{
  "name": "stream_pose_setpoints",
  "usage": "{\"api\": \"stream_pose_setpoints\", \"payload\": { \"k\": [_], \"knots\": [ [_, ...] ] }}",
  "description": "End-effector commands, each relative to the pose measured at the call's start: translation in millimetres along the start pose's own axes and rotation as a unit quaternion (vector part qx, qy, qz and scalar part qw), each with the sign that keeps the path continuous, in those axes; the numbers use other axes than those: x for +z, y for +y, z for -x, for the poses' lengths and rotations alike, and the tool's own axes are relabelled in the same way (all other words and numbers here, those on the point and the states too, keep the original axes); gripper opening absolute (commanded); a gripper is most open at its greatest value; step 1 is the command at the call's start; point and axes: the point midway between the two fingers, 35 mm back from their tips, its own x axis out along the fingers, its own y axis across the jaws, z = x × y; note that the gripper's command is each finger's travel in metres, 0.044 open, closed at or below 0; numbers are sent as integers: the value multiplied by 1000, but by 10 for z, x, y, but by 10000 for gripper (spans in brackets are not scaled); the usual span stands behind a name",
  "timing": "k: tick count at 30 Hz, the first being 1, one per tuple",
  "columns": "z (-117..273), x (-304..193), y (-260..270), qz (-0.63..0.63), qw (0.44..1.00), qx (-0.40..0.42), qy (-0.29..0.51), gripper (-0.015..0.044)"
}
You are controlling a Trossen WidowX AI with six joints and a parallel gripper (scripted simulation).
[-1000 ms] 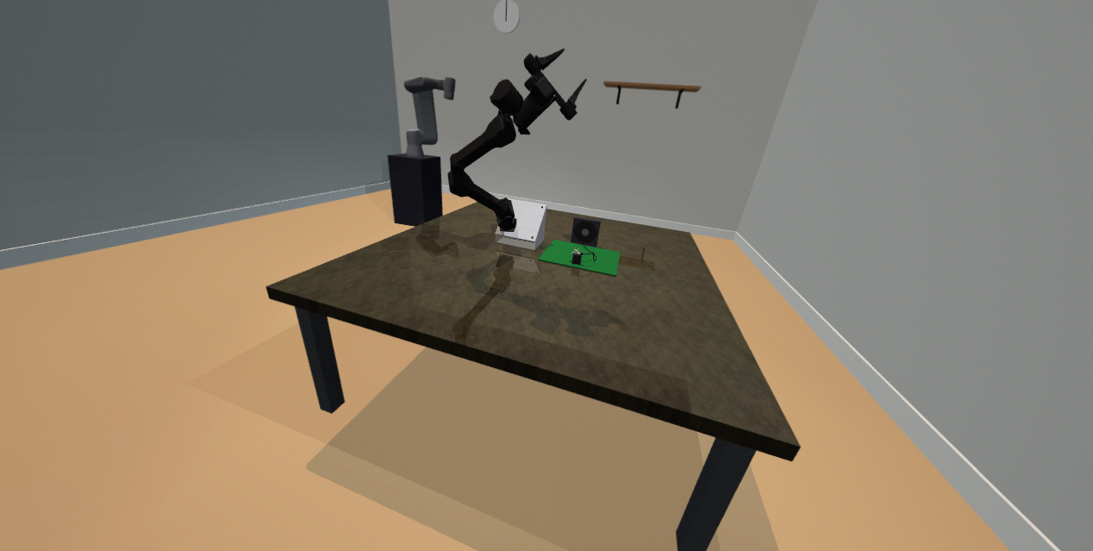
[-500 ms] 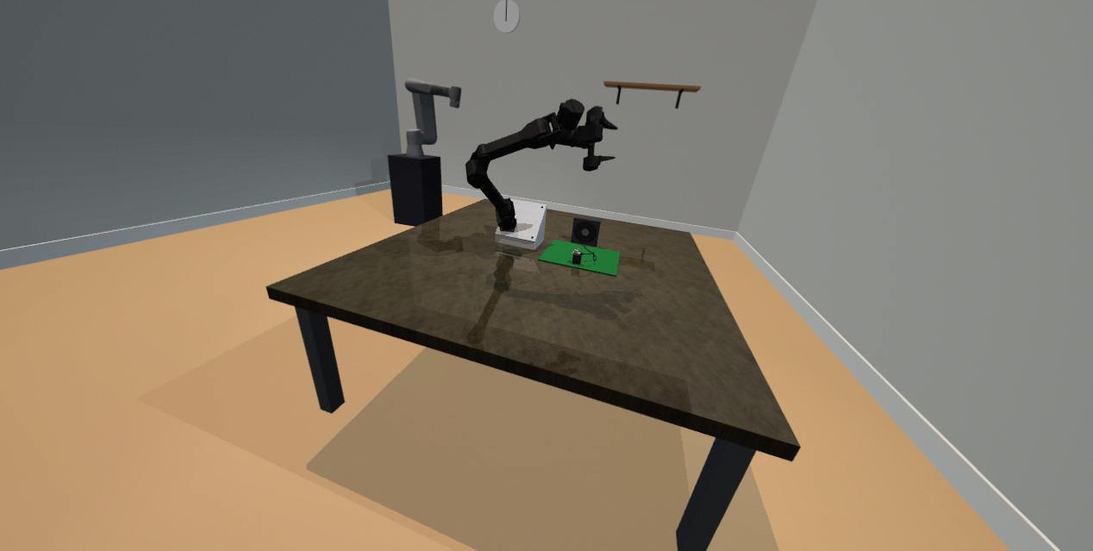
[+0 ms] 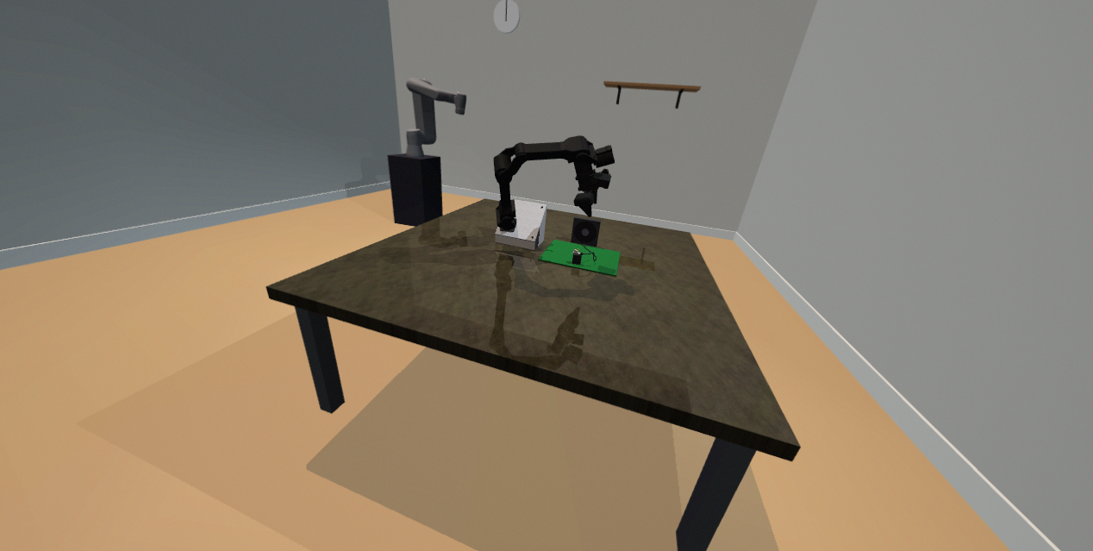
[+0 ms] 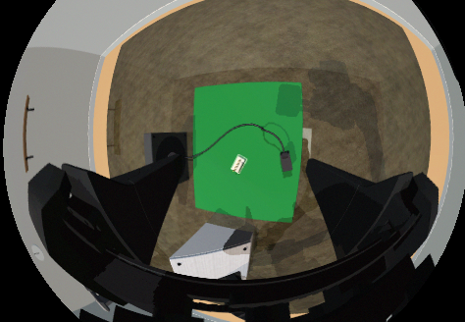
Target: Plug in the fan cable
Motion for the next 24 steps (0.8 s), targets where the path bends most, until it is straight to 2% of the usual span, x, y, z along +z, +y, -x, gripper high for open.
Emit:
{"api": "stream_pose_setpoints", "payload": {
  "k": [1, 4, 12, 20, 24],
  "knots": [
    [-258, -275, -262, 121, 981, -107, 111, 440],
    [-314, -367, -371, 176, 961, -145, 156, 440],
    [-377, -374, -389, 175, 961, -144, 156, 440],
    [-1145, -584, -673, 169, 962, -142, 158, 440],
    [-1218, -620, -707, 169, 962, -143, 158, 440]
  ]
}}
